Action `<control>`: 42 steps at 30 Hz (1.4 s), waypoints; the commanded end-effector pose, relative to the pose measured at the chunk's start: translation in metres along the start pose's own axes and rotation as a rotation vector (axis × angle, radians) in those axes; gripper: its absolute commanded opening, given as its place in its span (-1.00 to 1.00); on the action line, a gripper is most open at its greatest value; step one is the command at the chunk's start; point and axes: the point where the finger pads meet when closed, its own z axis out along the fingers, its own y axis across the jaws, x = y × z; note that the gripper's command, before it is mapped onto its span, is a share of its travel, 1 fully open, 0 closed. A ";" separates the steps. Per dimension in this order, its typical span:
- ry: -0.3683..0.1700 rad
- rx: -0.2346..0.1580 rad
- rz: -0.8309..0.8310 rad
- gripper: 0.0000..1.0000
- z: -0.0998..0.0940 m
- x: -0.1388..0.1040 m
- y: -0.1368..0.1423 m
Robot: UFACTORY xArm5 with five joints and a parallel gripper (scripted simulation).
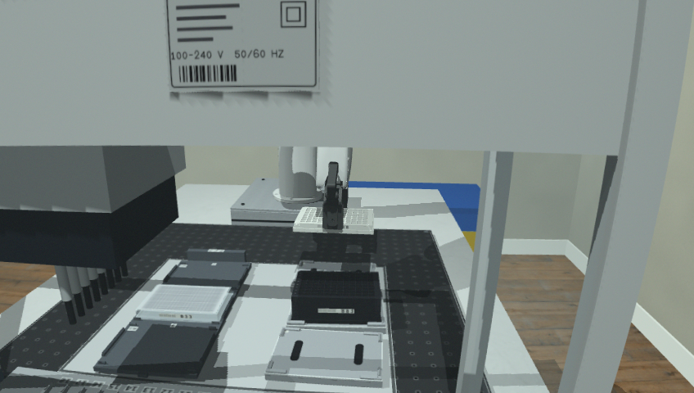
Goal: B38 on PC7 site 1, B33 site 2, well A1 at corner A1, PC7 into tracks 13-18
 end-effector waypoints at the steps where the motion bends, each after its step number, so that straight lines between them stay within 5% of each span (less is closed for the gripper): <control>1: 0.013 0.001 0.000 -1.00 -0.007 0.000 0.001; 16: 0.013 0.001 0.000 -1.00 -0.018 0.000 0.001; 42: 0.012 0.000 -0.057 -1.00 -0.016 -0.119 0.016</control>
